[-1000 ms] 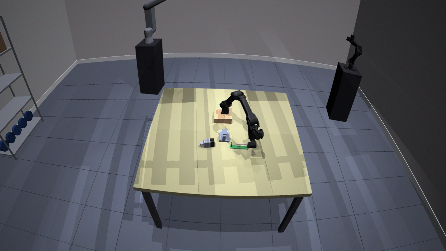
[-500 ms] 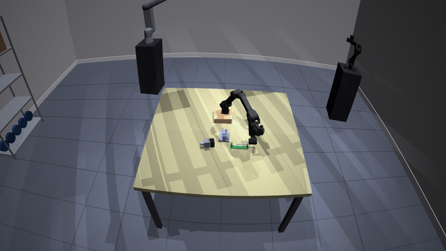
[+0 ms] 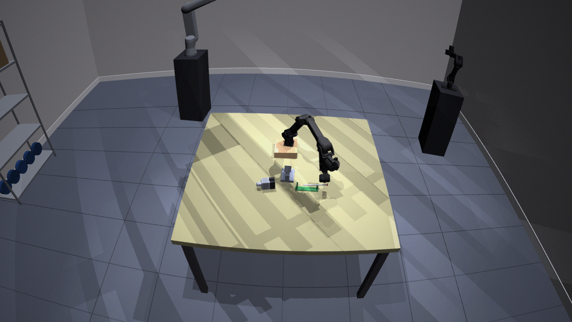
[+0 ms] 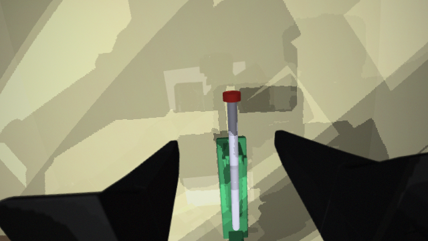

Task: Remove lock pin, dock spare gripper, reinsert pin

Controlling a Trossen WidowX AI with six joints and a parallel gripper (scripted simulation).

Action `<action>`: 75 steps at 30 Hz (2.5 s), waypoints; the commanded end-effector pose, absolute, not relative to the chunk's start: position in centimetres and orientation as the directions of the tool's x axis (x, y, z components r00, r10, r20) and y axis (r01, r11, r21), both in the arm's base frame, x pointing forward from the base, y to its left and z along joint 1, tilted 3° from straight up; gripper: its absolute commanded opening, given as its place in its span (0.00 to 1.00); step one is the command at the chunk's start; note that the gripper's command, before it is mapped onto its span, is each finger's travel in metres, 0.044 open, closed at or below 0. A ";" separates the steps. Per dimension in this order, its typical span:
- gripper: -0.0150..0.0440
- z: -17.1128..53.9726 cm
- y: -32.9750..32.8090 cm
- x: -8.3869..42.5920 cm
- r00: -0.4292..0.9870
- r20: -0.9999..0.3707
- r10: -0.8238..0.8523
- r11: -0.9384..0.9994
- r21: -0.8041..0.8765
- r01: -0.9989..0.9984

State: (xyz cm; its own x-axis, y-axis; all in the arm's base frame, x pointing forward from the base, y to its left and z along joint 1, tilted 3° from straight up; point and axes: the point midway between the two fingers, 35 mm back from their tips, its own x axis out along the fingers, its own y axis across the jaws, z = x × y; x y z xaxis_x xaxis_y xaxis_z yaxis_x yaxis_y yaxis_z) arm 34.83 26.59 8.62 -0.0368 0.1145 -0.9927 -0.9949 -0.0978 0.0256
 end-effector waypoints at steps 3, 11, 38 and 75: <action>0.64 11.6 23.6 35.4 0.006 -0.995 0.099 -0.096 -0.016 -0.995; 0.56 13.8 20.6 35.6 0.048 -0.996 0.080 -0.094 -0.055 -0.994; 0.56 4.8 20.4 36.1 0.048 -0.996 0.080 -0.094 -0.055 -0.994; 0.25 1.5 20.3 36.2 0.048 -0.996 0.080 -0.094 -0.055 -0.994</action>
